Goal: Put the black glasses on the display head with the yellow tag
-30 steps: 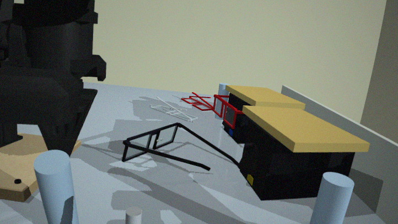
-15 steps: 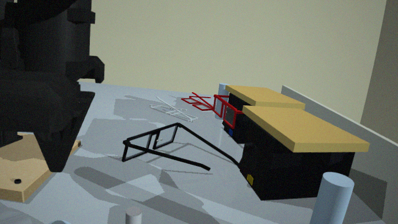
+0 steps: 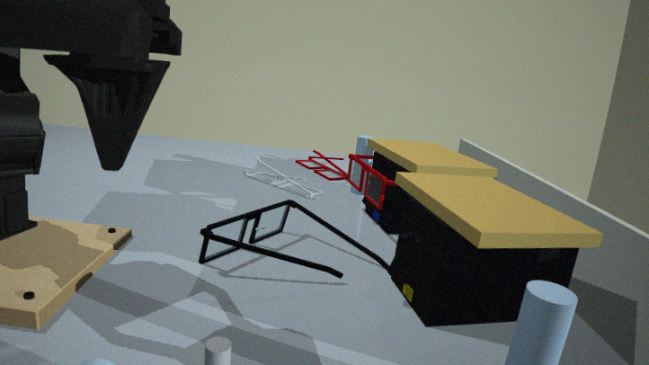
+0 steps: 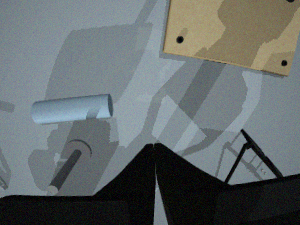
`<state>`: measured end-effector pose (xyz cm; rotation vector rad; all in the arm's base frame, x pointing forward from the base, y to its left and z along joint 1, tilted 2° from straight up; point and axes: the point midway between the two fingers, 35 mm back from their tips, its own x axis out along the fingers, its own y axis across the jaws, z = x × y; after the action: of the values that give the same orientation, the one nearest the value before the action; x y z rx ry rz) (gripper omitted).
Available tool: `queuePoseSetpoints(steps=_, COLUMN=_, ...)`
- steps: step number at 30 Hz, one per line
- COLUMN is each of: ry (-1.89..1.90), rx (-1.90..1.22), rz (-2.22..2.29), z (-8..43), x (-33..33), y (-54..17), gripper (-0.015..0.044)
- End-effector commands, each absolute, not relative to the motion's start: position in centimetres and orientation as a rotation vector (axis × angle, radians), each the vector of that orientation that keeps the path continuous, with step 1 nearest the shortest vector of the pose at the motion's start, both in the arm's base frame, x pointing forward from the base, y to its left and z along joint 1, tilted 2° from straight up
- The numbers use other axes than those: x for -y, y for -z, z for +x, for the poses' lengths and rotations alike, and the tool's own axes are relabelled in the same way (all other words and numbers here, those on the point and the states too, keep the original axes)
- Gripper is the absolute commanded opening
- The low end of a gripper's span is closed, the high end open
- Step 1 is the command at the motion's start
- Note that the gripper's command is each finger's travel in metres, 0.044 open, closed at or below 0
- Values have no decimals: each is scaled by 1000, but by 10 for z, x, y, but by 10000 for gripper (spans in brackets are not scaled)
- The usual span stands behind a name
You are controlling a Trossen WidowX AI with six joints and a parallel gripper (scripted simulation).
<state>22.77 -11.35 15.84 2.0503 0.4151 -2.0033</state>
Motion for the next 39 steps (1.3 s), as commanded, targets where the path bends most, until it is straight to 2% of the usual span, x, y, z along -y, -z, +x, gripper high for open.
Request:
queuePoseSetpoints(steps=1, ry=2001, rx=-415, rz=2051, z=228, x=114, y=-158, gripper=52)
queuePoseSetpoints(steps=7, ry=2001, rx=-415, rz=2051, z=228, x=114, y=-158, gripper=200)
queuePoseSetpoints(steps=21, ry=1980, rx=-446, rz=2040, z=233, x=106, y=-157, gripper=200)
queuePoseSetpoints(steps=31, ry=1705, rx=-804, rz=1800, z=279, x=-17, y=-138, gripper=200)
queuePoseSetpoints(steps=39, ry=1490, rx=-1004, rz=1576, z=277, x=-124, y=-116, gripper=200)
